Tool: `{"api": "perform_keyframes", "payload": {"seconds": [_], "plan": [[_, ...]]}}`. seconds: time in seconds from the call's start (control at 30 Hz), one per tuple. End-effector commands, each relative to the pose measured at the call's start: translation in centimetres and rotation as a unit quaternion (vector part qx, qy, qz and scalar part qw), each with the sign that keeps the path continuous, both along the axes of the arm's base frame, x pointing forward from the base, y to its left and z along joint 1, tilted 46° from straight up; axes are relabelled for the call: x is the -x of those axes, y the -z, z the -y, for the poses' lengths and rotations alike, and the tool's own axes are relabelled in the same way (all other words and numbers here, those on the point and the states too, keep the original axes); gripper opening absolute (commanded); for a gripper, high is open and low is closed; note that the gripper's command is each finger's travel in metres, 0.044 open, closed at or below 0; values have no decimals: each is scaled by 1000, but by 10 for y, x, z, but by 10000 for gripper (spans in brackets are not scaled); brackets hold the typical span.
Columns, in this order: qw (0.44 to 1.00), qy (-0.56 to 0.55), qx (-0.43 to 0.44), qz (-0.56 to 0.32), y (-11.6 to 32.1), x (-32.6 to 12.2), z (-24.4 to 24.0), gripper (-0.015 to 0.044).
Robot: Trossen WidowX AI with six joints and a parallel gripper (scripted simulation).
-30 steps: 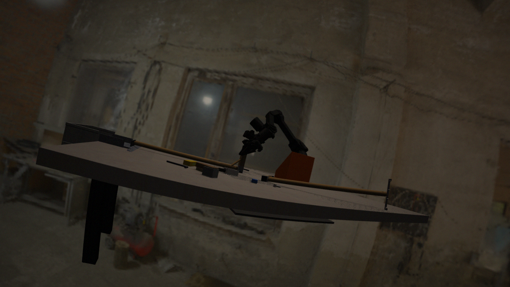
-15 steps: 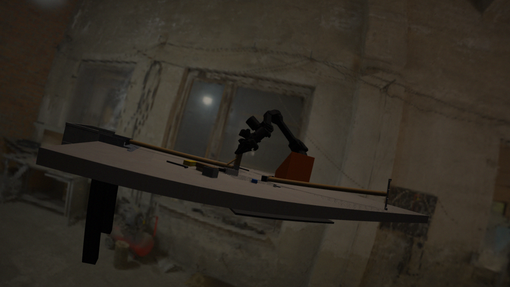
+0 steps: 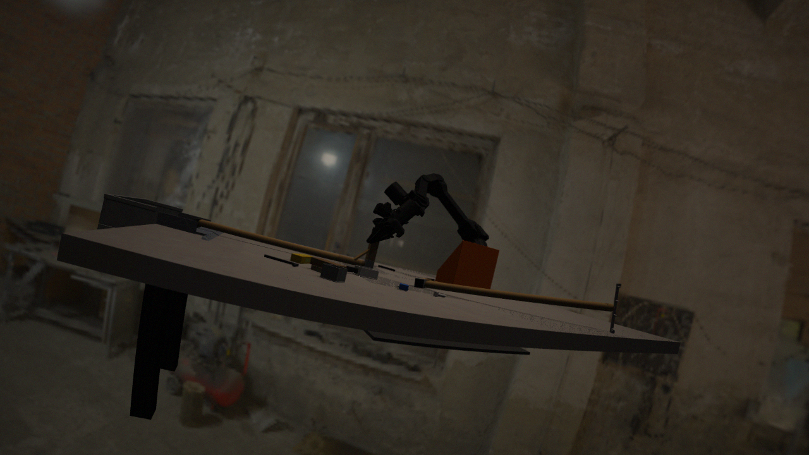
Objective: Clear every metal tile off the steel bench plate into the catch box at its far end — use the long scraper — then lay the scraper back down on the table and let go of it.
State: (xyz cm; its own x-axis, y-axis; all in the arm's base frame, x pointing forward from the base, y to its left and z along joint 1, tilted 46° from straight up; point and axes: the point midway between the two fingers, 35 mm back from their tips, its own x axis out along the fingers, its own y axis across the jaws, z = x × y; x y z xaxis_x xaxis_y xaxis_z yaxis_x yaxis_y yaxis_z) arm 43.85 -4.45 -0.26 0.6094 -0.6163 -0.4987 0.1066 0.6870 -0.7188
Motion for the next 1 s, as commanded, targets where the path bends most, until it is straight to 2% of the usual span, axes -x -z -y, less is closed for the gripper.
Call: {"api": "perform_keyframes", "payload": {"seconds": [0.0, 0.97], "plan": [[1000, -3, -1, 1, -1, -10, -1, 0], [1000, -3, -1, 2, -4, -56, 1, 0]]}}
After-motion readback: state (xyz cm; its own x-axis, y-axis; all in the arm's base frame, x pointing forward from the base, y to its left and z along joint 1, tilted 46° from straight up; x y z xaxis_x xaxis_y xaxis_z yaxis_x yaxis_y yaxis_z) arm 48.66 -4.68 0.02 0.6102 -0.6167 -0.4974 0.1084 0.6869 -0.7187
